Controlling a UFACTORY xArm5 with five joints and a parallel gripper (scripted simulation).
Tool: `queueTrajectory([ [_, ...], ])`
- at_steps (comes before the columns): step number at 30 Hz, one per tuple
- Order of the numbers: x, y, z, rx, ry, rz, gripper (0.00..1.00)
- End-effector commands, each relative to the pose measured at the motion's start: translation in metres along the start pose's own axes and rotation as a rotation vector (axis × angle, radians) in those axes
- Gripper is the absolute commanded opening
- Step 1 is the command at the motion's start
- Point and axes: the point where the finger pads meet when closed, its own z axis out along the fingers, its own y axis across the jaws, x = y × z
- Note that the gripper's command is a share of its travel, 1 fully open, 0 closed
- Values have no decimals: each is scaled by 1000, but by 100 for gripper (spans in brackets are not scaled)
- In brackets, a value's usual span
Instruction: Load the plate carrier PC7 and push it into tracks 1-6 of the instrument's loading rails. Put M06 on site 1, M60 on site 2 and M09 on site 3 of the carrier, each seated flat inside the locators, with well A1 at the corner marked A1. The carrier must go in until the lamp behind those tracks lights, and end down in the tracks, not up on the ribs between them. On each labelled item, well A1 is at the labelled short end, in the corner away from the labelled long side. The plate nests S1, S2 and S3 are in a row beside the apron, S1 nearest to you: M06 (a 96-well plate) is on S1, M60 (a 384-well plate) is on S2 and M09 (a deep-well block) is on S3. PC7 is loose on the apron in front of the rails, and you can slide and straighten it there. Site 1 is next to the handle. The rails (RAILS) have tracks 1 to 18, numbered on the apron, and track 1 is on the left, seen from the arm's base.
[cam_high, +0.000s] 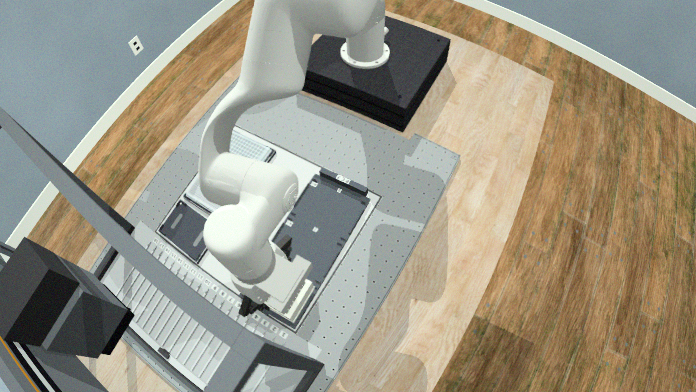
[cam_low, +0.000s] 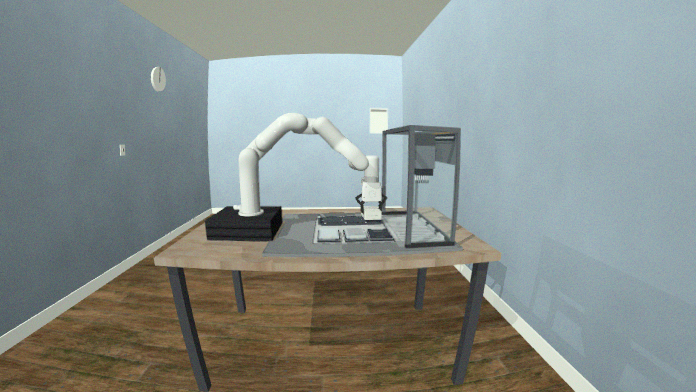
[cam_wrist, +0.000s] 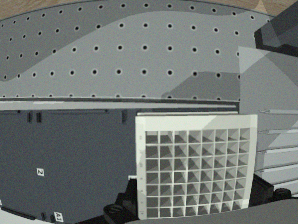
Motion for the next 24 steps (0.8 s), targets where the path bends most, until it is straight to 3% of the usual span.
queueTrajectory([
  [1,0,2,-2,-4,6,0,0],
  [24,0,2,10,-4,6,0,0],
])
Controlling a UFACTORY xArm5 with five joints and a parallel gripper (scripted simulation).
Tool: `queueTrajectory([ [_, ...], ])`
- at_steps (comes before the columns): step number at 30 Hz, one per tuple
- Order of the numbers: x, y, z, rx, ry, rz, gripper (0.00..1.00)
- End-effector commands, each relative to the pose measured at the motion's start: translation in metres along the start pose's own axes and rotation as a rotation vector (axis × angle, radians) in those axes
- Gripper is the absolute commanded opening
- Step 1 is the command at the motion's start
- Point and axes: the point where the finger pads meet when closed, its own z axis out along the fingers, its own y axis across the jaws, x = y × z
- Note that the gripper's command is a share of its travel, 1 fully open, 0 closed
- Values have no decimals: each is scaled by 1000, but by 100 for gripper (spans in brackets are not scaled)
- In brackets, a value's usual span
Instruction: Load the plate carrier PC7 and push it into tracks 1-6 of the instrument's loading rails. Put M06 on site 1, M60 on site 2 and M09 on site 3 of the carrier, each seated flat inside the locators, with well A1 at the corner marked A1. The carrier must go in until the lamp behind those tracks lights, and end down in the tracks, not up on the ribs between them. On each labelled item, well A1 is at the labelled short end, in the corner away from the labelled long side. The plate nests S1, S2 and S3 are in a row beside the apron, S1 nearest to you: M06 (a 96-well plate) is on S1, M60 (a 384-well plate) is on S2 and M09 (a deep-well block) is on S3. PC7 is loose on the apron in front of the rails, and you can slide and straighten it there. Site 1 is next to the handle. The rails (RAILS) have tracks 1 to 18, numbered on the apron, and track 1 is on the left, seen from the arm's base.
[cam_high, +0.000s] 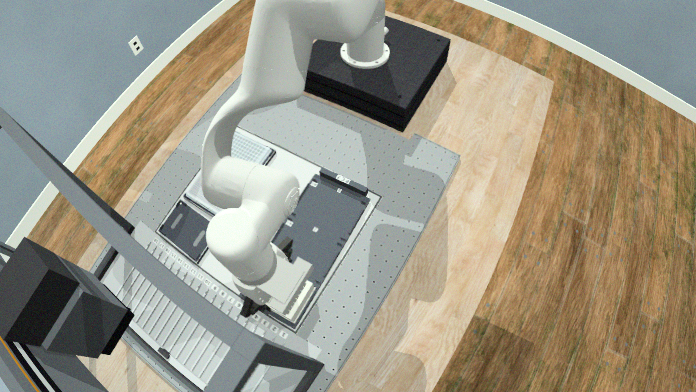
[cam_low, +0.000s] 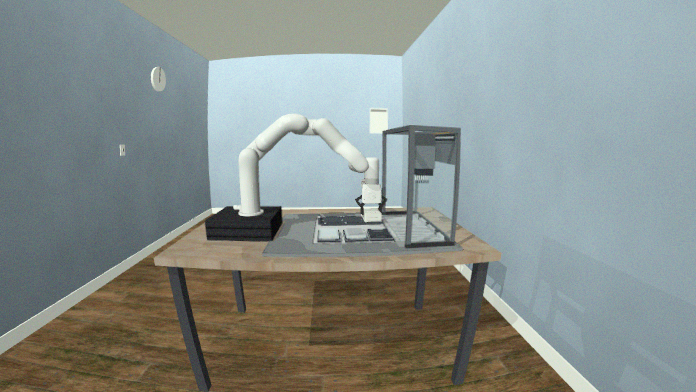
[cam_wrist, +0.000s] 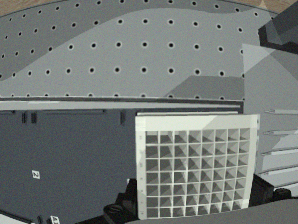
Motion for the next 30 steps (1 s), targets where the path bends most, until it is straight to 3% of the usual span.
queueTrajectory([
  [1,0,2,1,-4,6,0,0],
  [20,0,2,2,-4,6,0,0],
  [21,0,2,2,-4,6,0,100],
  [30,0,2,2,-4,6,0,100],
])
